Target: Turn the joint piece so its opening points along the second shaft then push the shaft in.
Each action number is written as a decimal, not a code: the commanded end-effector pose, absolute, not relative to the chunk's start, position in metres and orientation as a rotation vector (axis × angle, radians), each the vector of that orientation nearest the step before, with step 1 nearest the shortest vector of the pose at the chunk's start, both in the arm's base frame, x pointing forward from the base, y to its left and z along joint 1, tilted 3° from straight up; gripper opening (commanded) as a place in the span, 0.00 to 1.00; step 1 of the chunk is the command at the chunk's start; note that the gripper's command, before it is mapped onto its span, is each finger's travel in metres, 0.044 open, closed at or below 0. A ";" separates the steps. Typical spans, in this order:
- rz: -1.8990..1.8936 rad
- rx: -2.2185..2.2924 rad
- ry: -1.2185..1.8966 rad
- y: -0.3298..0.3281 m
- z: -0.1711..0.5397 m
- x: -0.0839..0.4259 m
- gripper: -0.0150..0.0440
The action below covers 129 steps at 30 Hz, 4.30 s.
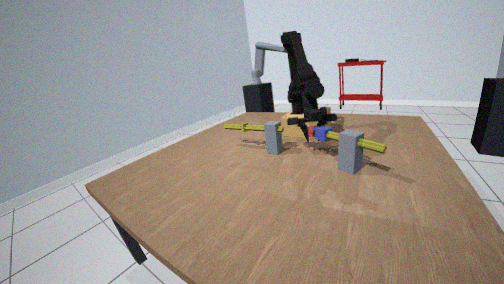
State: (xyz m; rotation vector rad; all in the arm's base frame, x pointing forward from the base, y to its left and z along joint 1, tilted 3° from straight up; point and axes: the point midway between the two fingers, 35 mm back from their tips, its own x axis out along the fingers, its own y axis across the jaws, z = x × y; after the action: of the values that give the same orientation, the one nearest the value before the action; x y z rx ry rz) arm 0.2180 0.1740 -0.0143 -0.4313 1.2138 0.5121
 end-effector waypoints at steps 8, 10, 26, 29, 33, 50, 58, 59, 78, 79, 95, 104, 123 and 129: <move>0.512 -0.431 1.214 0.174 -0.014 0.218 0.33; 0.512 -0.431 1.214 0.174 -0.014 0.218 0.25; 0.664 -0.591 1.234 0.166 -0.011 0.224 0.25; 0.703 -0.635 1.238 0.164 -0.010 0.225 0.25; 0.755 -0.694 1.241 0.162 -0.009 0.228 0.25; 0.962 -0.956 1.232 0.155 -0.004 0.240 0.25; 1.051 -1.084 1.215 0.153 -0.002 0.246 0.25; 1.062 -1.100 1.212 0.153 -0.001 0.247 0.25; 1.219 -1.364 1.152 0.152 0.004 0.260 0.25; 1.221 -1.366 1.151 0.152 0.004 0.260 0.25; 1.217 -1.357 1.153 0.152 0.003 0.259 0.34; 1.217 -1.357 1.153 0.152 0.003 0.259 0.64; 1.217 -1.357 1.153 0.152 0.003 0.259 1.00; 1.300 -1.239 1.055 0.149 0.017 0.259 1.00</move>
State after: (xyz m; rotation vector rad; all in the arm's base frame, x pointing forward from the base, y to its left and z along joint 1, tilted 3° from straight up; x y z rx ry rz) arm 0.2584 0.1517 0.0097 -1.2921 1.1038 1.2687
